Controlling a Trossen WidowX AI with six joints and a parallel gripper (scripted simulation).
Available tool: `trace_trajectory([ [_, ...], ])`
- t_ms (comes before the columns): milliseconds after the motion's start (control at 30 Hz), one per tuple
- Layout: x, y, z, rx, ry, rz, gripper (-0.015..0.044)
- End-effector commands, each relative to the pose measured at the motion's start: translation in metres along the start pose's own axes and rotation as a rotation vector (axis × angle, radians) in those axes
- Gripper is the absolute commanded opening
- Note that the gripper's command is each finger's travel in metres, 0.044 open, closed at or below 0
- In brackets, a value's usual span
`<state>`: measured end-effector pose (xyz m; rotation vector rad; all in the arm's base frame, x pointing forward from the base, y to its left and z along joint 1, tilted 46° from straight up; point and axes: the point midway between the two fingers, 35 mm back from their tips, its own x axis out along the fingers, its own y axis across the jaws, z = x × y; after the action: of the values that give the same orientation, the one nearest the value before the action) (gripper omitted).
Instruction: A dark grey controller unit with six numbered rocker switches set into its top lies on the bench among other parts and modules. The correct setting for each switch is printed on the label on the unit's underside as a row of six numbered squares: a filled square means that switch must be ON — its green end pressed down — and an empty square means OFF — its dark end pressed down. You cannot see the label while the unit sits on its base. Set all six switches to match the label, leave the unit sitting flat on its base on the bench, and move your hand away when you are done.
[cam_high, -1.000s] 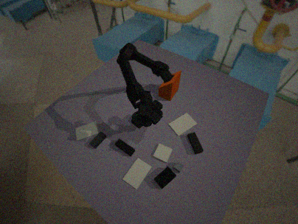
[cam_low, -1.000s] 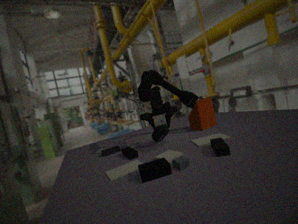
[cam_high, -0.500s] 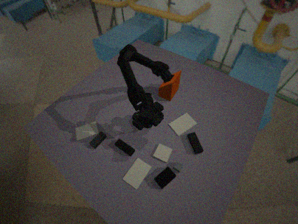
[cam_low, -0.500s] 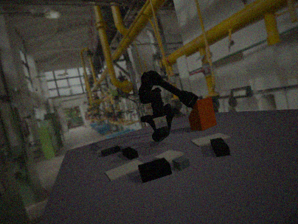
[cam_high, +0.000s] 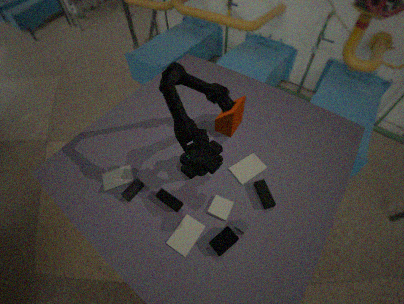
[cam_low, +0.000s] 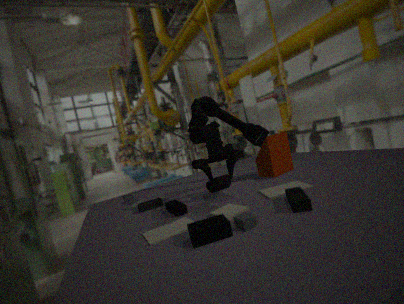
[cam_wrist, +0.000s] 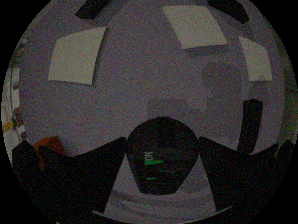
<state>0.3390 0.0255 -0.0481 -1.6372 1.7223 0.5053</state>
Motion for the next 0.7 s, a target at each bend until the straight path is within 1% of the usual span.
trace_trajectory([
  [0, 0.005, 0.001, -0.001, -0.005, 0.010, 0.003, 0.0338],
  [667, 0.019, 0.001, -0.001, -0.005, 0.010, 0.003, 0.0338],
])
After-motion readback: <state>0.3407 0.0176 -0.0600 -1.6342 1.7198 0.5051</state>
